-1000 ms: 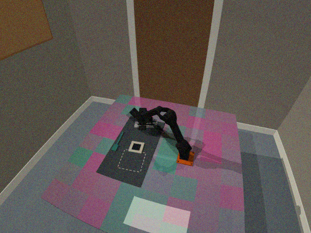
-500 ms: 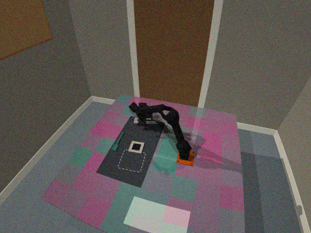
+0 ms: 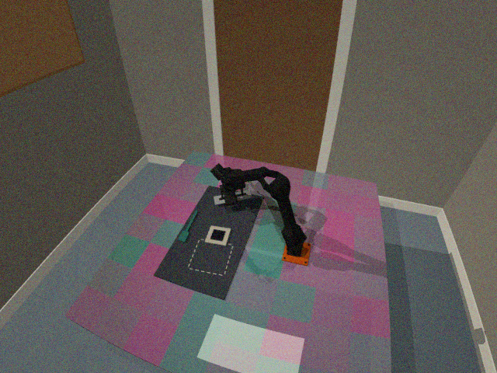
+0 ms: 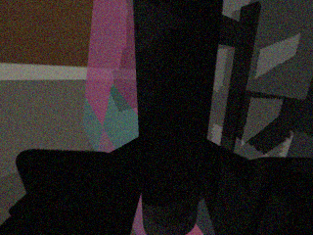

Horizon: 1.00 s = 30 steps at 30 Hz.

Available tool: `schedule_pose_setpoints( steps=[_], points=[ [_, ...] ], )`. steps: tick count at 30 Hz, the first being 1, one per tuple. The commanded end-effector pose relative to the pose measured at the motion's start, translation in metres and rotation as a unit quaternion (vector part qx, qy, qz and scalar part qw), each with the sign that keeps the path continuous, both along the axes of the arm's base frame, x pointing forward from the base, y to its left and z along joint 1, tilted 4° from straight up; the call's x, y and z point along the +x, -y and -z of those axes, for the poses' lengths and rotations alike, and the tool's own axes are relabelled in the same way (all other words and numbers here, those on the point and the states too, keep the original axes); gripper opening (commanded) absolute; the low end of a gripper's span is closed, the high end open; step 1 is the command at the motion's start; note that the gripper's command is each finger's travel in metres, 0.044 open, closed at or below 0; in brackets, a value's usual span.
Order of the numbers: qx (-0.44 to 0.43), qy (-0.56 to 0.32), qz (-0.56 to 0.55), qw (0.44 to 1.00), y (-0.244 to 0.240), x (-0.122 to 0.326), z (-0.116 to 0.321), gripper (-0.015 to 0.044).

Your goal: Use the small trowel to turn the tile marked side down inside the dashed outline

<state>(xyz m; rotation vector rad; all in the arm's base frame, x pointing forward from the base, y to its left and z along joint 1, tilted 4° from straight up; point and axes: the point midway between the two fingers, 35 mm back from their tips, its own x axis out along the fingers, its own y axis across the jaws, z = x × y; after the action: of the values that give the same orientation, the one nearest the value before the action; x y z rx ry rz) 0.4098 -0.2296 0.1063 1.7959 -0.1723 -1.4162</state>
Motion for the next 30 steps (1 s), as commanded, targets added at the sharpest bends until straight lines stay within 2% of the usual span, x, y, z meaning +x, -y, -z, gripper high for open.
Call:
schedule_pose_setpoints(
  steps=[1, 15, 30],
  points=[
    [0.002, 0.005, -0.053, 0.999, -0.005, 0.001, -0.006, 0.0],
    [0.002, 0.011, -0.267, 0.964, -0.038, -0.003, -0.002, 0.0],
    [-0.054, 0.05, -0.481, 0.874, -0.079, -0.015, -0.007, 0.0]
  ],
)
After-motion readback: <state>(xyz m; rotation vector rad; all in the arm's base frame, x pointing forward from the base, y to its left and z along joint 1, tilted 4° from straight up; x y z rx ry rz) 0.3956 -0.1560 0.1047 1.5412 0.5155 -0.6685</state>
